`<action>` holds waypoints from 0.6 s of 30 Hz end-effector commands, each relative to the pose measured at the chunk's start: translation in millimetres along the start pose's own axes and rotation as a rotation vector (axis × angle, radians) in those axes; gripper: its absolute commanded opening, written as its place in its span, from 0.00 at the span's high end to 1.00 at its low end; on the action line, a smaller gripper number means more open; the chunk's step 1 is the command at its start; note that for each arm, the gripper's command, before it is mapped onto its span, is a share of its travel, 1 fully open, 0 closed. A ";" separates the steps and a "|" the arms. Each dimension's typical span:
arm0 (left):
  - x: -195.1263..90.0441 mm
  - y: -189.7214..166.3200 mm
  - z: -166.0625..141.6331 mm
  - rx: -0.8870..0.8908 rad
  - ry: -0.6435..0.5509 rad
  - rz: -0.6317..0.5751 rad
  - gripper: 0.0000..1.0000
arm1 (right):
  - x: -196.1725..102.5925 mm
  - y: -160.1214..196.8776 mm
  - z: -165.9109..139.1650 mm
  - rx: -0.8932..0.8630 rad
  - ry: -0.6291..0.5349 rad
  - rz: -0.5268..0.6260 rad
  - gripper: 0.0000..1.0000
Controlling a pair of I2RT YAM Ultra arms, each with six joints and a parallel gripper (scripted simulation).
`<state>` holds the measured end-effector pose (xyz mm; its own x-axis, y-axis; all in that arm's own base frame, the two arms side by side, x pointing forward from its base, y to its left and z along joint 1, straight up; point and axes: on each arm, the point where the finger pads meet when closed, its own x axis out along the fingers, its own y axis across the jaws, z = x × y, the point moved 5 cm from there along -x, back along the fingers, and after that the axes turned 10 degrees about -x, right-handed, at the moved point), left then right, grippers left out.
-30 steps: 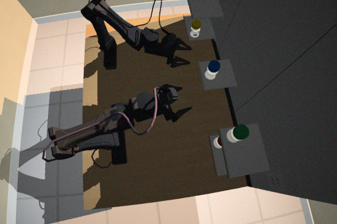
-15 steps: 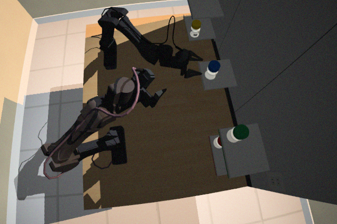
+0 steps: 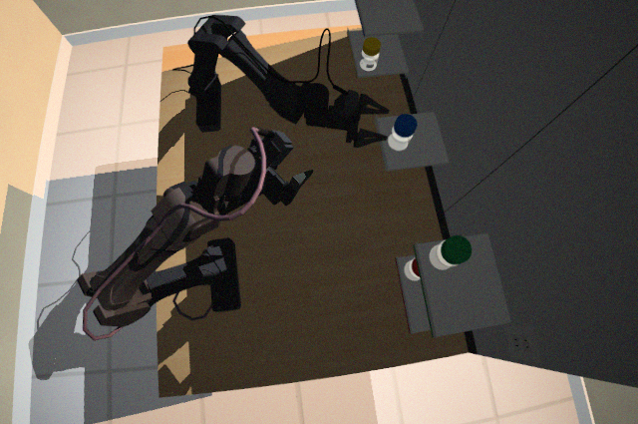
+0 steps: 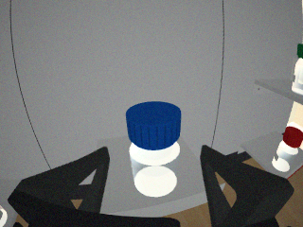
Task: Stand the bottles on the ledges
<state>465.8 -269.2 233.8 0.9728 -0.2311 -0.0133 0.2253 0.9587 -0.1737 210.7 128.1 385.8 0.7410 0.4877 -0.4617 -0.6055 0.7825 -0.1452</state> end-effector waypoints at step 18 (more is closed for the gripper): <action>32.0 -0.1 15.9 -0.002 -0.020 -0.003 0.19 | -10.1 -0.5 9.9 -0.002 -0.041 -0.011 0.13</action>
<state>489.9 -273.9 242.4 0.9735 -0.2289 0.0039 0.2258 0.9573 -0.1804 210.6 128.0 385.5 0.7409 0.4866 -0.4629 -0.6050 0.7828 -0.1454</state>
